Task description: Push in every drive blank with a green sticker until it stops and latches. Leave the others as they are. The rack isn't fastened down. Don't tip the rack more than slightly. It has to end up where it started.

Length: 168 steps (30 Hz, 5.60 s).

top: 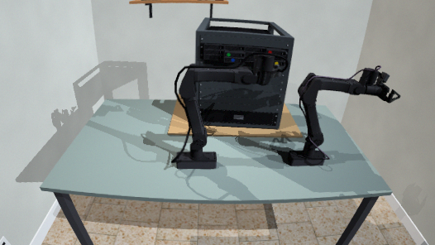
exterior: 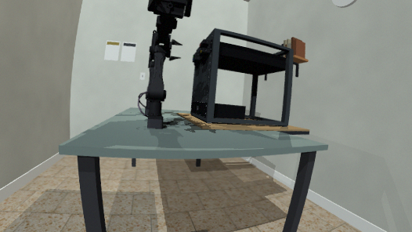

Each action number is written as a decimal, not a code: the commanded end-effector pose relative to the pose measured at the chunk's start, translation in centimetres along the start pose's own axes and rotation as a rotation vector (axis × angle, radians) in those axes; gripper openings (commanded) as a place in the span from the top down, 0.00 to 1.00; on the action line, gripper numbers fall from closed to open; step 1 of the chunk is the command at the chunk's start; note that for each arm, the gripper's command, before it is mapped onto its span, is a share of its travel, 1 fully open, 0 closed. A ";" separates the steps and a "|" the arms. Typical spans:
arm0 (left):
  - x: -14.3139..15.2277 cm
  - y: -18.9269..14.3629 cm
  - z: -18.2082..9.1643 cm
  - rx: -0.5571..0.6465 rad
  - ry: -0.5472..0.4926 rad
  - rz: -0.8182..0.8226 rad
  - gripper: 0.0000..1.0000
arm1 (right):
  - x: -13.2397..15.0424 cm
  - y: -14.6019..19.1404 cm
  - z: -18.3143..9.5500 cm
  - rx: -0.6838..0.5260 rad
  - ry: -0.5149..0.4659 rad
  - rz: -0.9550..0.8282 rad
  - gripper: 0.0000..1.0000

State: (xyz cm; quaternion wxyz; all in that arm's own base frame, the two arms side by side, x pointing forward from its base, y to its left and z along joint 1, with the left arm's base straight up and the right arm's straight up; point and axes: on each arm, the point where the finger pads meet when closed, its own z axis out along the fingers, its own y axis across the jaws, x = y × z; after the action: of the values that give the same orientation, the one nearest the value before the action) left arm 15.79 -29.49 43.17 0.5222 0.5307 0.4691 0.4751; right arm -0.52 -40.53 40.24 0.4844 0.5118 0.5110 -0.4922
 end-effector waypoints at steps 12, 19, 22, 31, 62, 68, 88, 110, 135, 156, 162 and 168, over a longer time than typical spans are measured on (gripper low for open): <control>-2.0 1.4 1.8 -0.006 0.006 -0.039 0.00 | -1.3 0.3 -0.8 -0.001 -0.046 0.007 0.00; -5.2 1.9 4.3 -0.008 0.006 -0.040 0.00 | -1.3 0.3 -0.8 -0.001 -0.046 0.007 0.00; -6.8 2.2 5.6 -0.010 0.006 -0.041 0.00 | -1.3 0.3 -0.8 -0.001 -0.046 0.007 0.00; -7.6 3.5 6.1 -0.012 -0.010 -0.065 0.00 | -1.3 0.3 -0.8 -0.001 -0.046 0.007 0.00; -7.5 3.5 6.3 -0.013 -0.005 -0.066 0.00 | -1.3 0.3 -0.8 -0.001 -0.046 0.007 0.00; -7.5 3.5 6.3 -0.013 -0.005 -0.066 0.00 | -1.3 0.3 -0.8 -0.001 -0.046 0.007 0.00; -7.5 3.5 6.3 -0.013 -0.005 -0.066 0.00 | -1.3 0.3 -0.8 -0.001 -0.046 0.007 0.00; -1.0 1.7 6.6 -0.010 0.006 -0.037 0.00 | -1.3 0.3 -0.8 -0.001 -0.046 0.007 0.00; 14.2 0.3 6.3 -0.003 0.006 -0.022 0.00 | -1.3 0.3 -0.8 -0.001 -0.046 0.007 0.00; 14.9 1.1 6.1 -0.018 -0.001 -0.048 0.00 | -1.3 0.3 -0.8 -0.001 -0.046 0.007 0.00; 14.9 1.1 6.1 -0.018 0.000 -0.048 0.00 | -1.3 0.3 -0.8 -0.001 -0.046 0.007 0.00; 14.9 1.1 6.1 -0.018 0.000 -0.048 0.00 | -1.3 0.3 -0.8 -0.001 -0.046 0.007 0.00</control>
State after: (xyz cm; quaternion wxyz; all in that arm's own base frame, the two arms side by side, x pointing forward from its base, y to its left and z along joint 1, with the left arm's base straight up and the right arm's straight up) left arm 23.84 -16.12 43.40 0.5198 0.5299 0.4713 0.4763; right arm -0.52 -40.53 40.24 0.4844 0.5118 0.5110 -0.4922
